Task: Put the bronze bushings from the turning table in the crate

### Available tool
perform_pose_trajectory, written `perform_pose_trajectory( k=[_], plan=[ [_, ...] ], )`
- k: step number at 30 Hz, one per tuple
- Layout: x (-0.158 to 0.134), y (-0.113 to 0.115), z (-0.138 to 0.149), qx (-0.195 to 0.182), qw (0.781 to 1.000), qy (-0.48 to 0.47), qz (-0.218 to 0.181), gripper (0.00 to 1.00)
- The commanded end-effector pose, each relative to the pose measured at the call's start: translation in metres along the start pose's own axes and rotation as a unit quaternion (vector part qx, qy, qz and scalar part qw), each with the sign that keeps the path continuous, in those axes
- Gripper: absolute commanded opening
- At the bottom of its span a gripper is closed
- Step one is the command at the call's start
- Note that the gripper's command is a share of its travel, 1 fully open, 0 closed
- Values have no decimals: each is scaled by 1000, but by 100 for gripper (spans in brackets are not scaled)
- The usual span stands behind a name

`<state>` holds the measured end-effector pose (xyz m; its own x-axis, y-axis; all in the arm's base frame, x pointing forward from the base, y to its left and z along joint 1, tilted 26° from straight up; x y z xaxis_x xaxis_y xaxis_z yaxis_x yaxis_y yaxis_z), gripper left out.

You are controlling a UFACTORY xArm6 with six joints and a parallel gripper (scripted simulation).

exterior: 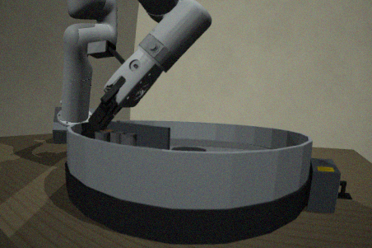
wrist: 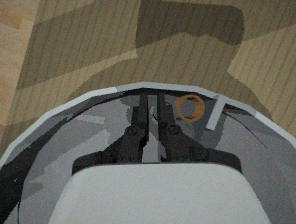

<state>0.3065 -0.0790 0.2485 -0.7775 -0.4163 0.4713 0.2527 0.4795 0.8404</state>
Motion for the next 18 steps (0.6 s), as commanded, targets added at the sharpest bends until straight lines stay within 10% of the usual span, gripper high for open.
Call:
perform_pose_trajectory(
  k=[1,18],
  plan=[
    [0,1,-1,1,1000,-1,-1,10],
    [-7,-7,-2,1,1000,-1,-1,10]
  ],
)
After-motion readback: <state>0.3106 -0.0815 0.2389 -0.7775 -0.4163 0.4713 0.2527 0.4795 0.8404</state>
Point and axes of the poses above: the point where the finger pads meet when closed, its own y axis back along the fingers, its own z axis across the jaws, x = y × z, the point moved 8 cm from there along y, back along the fingers, and after that the axes turned 14 degrees about y, right-handed, at the moved point
